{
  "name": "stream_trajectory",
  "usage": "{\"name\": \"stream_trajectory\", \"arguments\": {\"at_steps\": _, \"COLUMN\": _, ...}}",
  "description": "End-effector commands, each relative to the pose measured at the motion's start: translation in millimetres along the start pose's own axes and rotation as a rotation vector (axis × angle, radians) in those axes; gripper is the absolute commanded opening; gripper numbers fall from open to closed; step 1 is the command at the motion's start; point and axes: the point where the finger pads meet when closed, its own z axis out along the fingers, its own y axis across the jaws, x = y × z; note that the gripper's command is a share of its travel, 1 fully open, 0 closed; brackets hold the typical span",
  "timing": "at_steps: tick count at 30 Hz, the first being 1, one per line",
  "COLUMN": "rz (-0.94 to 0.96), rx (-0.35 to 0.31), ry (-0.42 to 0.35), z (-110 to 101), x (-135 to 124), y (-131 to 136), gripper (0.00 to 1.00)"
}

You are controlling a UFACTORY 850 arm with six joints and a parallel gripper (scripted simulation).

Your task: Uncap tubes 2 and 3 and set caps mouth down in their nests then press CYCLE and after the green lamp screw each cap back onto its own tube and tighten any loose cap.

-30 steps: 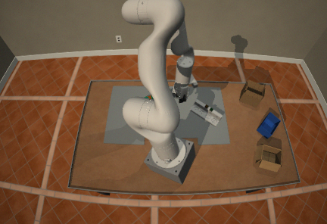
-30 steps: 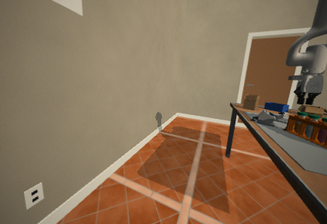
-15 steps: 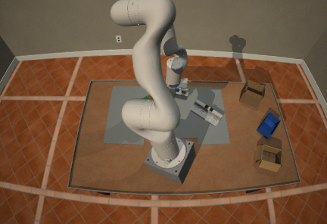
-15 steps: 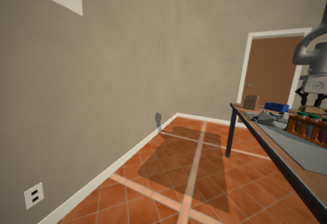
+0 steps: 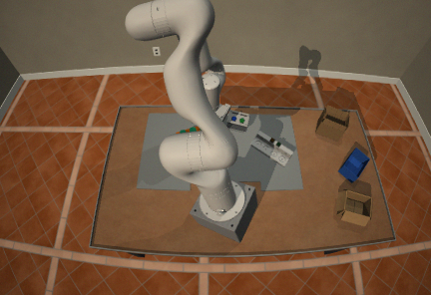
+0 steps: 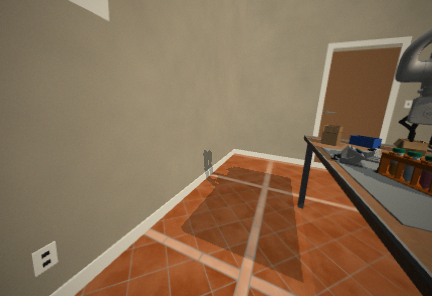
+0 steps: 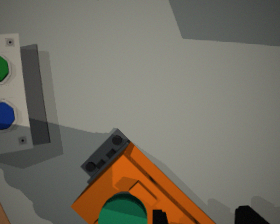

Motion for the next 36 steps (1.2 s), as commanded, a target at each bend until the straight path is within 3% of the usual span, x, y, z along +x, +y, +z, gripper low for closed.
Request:
{"name": "stream_trajectory", "arguments": {"at_steps": 1, "rz": 0.006, "rx": -0.023, "ry": 0.007, "z": -1, "x": -26, "y": 7, "gripper": 0.46}}
{"name": "stream_trajectory", "arguments": {"at_steps": 7, "rz": 0.006, "rx": -0.023, "ry": 0.007, "z": -1, "x": -66, "y": 20, "gripper": 0.46}}
{"name": "stream_trajectory", "arguments": {"at_steps": 12, "rz": 0.006, "rx": -0.023, "ry": 0.007, "z": -1, "x": -81, "y": 25, "gripper": 0.46}}
{"name": "stream_trajectory", "arguments": {"at_steps": 20, "rz": 0.006, "rx": -0.023, "ry": 0.007, "z": -1, "x": -82, "y": 25, "gripper": 0.46}}
{"name": "stream_trajectory", "arguments": {"at_steps": 36, "rz": 0.006, "rx": -0.024, "ry": 0.007, "z": 35, "x": -81, "y": 26, "gripper": 0.46}}
